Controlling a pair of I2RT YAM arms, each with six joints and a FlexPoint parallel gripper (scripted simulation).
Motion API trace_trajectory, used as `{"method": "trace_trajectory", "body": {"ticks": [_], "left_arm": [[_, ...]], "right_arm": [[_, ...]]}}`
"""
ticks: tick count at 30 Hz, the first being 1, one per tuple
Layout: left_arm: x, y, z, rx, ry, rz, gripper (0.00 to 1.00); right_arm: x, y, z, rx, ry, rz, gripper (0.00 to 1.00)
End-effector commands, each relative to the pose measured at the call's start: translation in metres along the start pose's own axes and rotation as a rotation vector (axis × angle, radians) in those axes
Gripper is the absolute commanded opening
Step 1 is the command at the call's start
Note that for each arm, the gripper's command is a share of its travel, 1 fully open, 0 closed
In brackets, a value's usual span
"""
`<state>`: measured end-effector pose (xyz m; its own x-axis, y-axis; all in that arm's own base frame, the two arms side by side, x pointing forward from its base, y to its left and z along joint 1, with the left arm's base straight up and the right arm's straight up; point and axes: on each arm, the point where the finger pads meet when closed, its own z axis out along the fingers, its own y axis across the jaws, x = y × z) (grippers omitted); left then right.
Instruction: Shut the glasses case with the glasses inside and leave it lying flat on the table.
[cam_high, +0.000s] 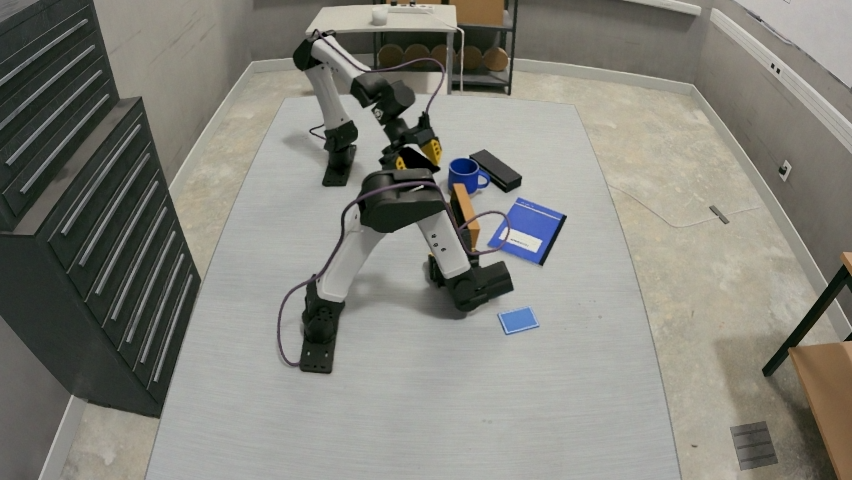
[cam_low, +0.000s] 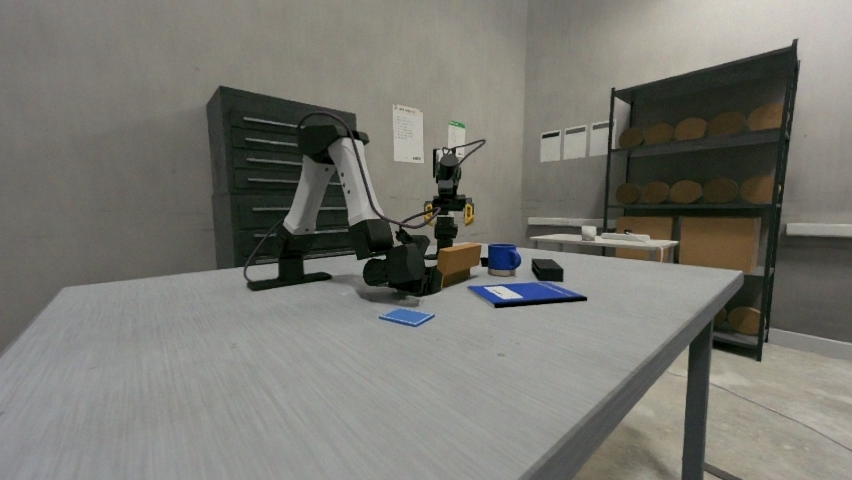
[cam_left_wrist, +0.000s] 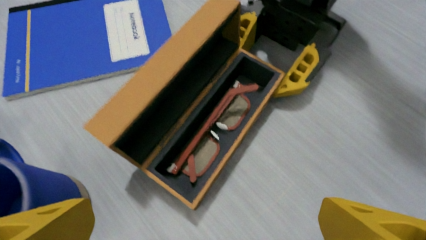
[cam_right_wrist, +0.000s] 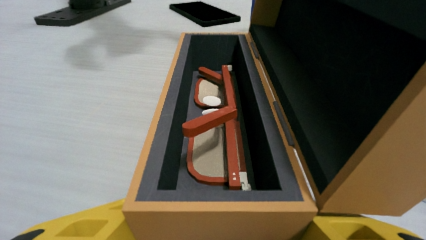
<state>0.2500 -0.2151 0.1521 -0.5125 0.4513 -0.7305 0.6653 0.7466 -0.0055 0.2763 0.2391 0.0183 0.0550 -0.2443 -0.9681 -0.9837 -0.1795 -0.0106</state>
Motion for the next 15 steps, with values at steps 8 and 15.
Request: {"method": "trace_trajectory", "body": {"ticks": [8, 15], "left_arm": [[-0.040, 0.013, -0.002, -0.036, 0.257, -0.038, 1.00], [-0.070, 0.018, 0.000, -0.046, 0.346, -0.048, 1.00]], "right_arm": [[-0.007, -0.001, -0.002, 0.012, 0.005, -0.016, 0.49], [-0.007, -0.001, -0.002, 0.012, 0.005, -0.016, 0.49]]}}
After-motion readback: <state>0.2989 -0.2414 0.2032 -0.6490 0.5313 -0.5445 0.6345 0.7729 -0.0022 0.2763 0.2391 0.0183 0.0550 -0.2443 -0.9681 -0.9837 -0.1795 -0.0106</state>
